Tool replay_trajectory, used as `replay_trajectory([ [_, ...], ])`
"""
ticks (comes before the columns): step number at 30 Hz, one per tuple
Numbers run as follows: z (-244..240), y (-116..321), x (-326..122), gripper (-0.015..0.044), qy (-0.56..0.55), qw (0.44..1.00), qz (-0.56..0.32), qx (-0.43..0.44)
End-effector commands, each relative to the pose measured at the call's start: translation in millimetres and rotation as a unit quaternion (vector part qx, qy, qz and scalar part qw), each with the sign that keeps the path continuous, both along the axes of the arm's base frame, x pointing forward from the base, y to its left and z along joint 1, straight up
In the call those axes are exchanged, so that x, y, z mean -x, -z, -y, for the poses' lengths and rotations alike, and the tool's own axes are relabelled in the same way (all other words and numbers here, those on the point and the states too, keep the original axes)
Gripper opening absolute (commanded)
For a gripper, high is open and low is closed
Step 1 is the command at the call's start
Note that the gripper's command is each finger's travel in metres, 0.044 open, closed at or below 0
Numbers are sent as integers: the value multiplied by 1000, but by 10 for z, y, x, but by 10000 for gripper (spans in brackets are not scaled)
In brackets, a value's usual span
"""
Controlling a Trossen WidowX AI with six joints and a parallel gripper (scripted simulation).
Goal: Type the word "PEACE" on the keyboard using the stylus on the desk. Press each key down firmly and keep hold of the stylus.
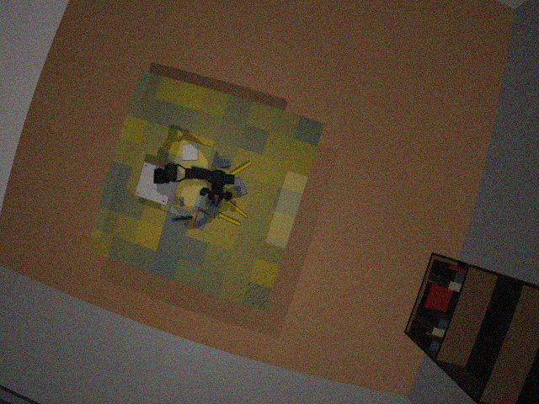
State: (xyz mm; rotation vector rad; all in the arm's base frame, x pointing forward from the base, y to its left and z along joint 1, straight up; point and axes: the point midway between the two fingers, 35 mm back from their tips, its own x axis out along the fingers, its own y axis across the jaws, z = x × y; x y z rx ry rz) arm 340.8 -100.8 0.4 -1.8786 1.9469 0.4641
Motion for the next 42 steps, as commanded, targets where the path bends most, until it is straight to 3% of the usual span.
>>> replay_trajectory([
  [1,5,43,9,81,-1,1000,-6,2],
  [15,5,16,10,81,-1,1000,-6,2],
  [24,3,-334,15,81,-1,1000,-6,2],
  [30,1,-316,11,84,0,1000,-4,1],
  [33,1,-316,11,64,0,1000,-4,1],
  [36,-53,-316,47,0,-1,1000,-4,0],
  [42,-311,-333,255,0,-1,1000,-6,-2],
])
